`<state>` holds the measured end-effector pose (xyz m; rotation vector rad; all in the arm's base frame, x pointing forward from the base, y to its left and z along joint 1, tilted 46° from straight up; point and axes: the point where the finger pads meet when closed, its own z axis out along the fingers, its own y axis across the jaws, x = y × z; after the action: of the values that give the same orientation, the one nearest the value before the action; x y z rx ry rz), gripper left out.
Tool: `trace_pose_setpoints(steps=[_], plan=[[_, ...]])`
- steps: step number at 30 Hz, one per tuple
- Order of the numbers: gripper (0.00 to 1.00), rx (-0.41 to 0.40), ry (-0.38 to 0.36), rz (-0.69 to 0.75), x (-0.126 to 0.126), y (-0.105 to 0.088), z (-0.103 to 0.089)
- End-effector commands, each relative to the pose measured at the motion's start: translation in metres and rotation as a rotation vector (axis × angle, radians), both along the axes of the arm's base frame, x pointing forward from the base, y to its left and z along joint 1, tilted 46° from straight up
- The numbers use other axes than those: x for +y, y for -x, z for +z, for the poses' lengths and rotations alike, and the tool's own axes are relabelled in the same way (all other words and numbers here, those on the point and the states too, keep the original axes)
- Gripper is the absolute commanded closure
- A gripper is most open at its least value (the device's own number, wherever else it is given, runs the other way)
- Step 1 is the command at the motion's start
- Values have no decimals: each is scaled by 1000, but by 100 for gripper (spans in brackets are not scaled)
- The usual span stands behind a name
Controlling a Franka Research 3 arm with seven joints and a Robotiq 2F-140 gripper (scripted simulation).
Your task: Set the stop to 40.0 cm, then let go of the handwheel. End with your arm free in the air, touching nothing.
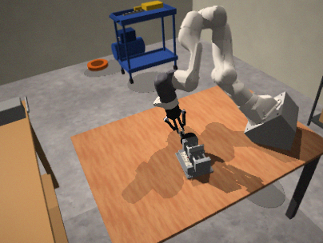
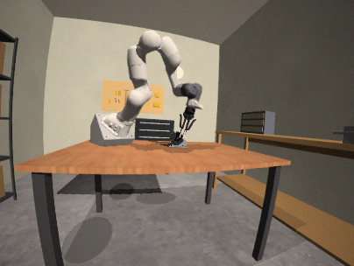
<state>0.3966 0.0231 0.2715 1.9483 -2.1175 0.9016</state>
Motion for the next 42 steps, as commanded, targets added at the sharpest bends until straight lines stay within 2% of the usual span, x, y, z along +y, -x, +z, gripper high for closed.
trace_pose_setpoints(steps=[1,8,10,15,25,42], plan=[[96,6,2,-1,-5,-6,-8],[96,6,2,-1,-15,-18,-22],[96,6,2,-1,-15,-18,-22],[96,6,2,-1,-23,-18,-37],[96,6,2,-1,-31,-6,-54],[96,6,2,-1,-31,19,-63]])
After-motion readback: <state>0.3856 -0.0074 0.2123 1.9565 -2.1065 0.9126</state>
